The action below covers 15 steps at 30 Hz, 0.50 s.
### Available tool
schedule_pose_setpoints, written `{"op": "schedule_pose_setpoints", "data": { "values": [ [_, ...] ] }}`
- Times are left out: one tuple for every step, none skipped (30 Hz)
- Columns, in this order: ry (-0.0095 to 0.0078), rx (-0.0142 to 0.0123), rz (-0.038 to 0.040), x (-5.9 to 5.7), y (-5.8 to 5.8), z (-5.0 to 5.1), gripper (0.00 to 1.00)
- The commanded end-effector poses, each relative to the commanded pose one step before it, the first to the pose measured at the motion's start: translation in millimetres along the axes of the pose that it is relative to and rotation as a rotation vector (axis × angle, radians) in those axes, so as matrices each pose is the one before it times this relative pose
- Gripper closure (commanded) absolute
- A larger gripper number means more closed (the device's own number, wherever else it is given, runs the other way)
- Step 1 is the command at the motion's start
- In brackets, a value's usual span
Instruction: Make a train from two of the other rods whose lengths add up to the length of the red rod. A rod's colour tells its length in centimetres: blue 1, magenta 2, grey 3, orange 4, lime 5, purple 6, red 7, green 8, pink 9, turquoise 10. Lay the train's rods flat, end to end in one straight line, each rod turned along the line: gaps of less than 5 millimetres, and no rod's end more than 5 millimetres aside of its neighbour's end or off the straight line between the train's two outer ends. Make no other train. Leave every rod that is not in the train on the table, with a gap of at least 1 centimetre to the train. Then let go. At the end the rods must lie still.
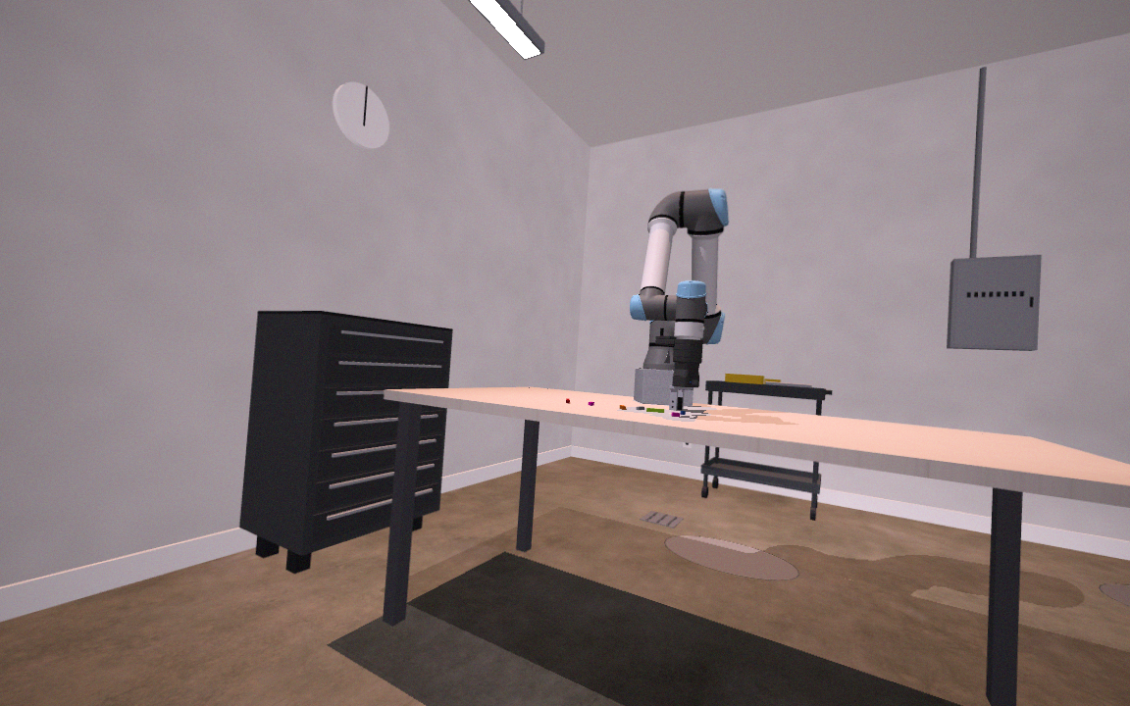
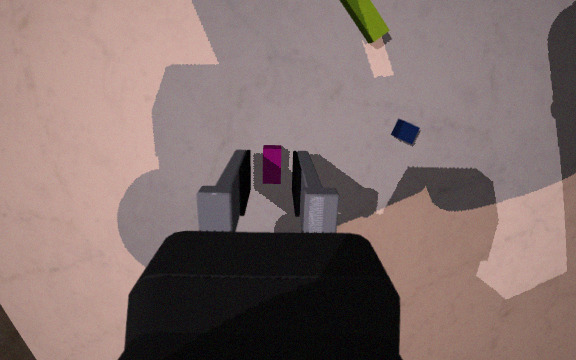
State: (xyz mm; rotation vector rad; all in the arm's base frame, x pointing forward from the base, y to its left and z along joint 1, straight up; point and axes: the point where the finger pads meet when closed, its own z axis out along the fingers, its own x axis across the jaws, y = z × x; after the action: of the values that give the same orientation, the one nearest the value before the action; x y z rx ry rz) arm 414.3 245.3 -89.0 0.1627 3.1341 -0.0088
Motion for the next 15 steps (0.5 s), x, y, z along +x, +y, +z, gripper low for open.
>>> {"op": "schedule_pose_setpoints", "data": {
  "values": [
    [-0.00126, -0.00064, 0.00001, -0.41, 0.21, 1.19, 0.46],
    [0.00000, 0.00000, 0.00000, 0.00, 0.00, 0.71, 0.46],
    [0.00000, 0.00000, 0.00000, 0.00, 0.00, 0.80, 0.46],
    [0.00000, 0.00000, 0.00000, 0.00, 0.00, 0.89, 0.46],
    [0.00000, 0.00000, 0.00000, 0.00, 0.00, 0.95, 0.46],
    [0.00000, 0.00000, 0.00000, 0.00, 0.00, 1.01, 0.46],
    [0.00000, 0.00000, 0.00000, 0.00, 0.00, 1.04, 0.46],
    [0.00000, 0.00000, 0.00000, 0.00, 0.00, 1.06, 0.46],
    [0.00000, 0.00000, 0.00000, 0.00, 0.00, 0.00, 0.46],
    [0.00000, 0.00000, 0.00000, 0.00, 0.00, 0.00, 0.46],
    [0.00000, 0.00000, 0.00000, 0.00, 0.00, 1.06, 0.46],
    [0.00000, 0.00000, 0.00000, 0.00, 0.00, 1.04, 0.46],
    [0.00000, 0.00000, 0.00000, 0.00, 0.00, 1.00, 0.46],
    [0.00000, 0.00000, 0.00000, 0.00, 0.00, 0.95, 0.46],
    [0.00000, 0.00000, 0.00000, 0.00, 0.00, 0.87, 0.46]
  ]
}}
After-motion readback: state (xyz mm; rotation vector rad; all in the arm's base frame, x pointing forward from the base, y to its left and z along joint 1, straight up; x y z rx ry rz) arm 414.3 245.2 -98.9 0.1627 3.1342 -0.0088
